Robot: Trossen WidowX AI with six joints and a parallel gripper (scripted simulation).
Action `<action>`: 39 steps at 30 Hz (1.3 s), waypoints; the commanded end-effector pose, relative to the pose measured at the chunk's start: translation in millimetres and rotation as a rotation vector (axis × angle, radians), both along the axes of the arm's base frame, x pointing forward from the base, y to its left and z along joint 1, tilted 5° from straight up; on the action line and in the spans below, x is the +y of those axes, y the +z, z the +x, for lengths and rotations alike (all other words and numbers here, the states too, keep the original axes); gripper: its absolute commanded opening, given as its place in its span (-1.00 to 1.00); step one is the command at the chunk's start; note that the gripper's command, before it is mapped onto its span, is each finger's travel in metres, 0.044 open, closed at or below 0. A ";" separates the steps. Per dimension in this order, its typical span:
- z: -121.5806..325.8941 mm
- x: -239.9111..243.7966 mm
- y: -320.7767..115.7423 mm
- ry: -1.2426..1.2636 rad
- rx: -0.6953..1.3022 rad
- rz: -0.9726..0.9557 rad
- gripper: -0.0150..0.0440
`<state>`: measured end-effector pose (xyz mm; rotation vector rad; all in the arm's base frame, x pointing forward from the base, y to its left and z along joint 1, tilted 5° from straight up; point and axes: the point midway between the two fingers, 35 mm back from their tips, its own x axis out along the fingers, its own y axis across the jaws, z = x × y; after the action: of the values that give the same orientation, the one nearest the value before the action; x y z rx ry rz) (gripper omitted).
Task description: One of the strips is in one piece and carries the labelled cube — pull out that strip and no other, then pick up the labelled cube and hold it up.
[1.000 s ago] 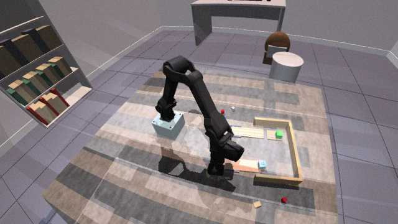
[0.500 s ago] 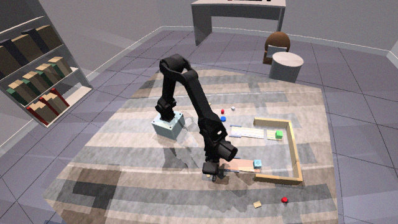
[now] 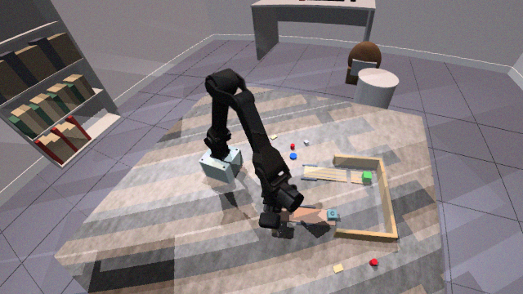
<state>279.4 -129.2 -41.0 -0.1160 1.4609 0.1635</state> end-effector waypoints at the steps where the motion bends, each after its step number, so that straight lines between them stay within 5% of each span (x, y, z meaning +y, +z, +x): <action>1: -14.5 0.9 -6.9 0.000 0.030 0.009 -0.49; 39: -46.3 -4.4 -9.7 -0.001 0.033 0.009 -0.49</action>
<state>241.8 -136.5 -45.3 -0.1141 1.4640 0.1615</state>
